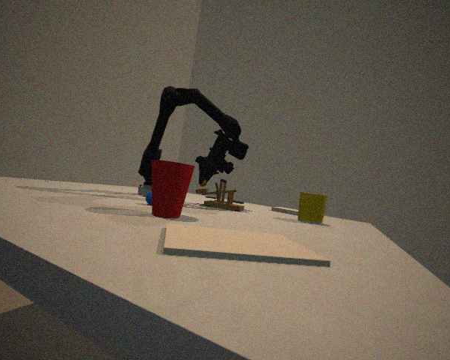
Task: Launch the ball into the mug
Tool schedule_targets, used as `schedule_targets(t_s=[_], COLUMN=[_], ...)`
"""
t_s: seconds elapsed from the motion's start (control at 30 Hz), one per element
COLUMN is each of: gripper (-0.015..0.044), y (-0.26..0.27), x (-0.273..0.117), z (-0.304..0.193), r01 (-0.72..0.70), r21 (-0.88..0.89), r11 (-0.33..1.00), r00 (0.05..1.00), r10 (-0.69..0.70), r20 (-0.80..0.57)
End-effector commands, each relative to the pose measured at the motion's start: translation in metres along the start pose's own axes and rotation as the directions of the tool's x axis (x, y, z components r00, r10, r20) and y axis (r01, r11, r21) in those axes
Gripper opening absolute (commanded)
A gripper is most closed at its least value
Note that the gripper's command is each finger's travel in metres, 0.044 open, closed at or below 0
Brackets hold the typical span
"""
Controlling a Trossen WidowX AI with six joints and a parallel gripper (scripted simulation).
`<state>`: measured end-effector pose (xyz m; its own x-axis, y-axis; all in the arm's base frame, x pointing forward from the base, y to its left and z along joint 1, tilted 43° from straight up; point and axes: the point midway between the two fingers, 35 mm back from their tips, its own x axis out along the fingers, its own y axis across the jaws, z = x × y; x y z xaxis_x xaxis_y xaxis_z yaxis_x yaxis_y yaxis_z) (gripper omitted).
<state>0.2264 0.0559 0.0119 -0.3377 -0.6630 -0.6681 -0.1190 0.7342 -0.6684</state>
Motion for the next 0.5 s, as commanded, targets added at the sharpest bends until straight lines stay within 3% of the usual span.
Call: schedule_targets(t_s=[0.0, 0.37, 0.47], gripper=[0.0, 0.0, 0.0079], y=[-0.0006, 0.0, 0.0], x=[0.0053, 0.0081, 0.0081], z=[0.0014, 0.0028, 0.0028], r01=[0.005, 0.001, 0.001], r21=[-0.006, 0.0, 0.0], r11=[1.0, 1.0, 1.0], r00=[1.0, 1.0, 1.0], r10=[-0.005, -0.001, -0.001], r20=[0.0, -0.001, -0.001])
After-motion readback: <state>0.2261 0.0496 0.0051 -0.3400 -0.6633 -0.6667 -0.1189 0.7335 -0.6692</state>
